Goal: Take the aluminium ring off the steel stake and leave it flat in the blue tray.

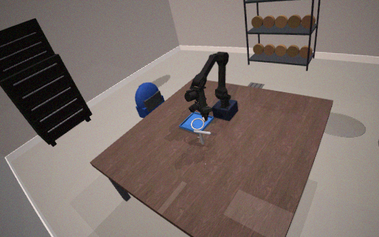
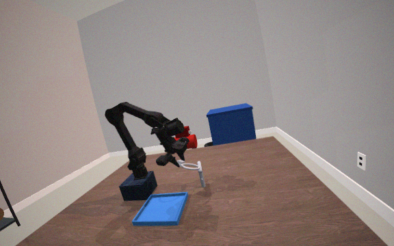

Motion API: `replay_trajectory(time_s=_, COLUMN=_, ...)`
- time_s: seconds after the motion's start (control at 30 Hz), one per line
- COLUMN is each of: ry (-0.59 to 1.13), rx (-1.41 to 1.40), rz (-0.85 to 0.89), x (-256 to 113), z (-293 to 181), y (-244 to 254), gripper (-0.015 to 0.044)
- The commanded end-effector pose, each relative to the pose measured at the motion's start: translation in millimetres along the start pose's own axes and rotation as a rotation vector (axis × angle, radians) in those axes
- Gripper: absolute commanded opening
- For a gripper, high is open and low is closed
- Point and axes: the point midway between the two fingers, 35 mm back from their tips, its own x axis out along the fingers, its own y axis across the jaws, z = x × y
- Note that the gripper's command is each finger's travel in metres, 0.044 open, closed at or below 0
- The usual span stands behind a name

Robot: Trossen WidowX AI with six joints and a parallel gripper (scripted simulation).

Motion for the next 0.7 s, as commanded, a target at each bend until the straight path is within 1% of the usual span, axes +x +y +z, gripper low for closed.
replay_trajectory(time_s=0.0, ry=0.052, rx=-0.048, rz=0.021, x=1.5, z=-2.1, y=-3.4, gripper=0.0000)
replay_trajectory(time_s=0.33, ry=0.123, rx=-0.171, rz=0.108, x=-4.2, z=-0.2, y=-10.3, gripper=0.0000)
replay_trajectory(time_s=0.67, ry=0.157, rx=-0.284, rz=0.220, x=-12.1, z=3.5, y=-16.2, gripper=0.0000)
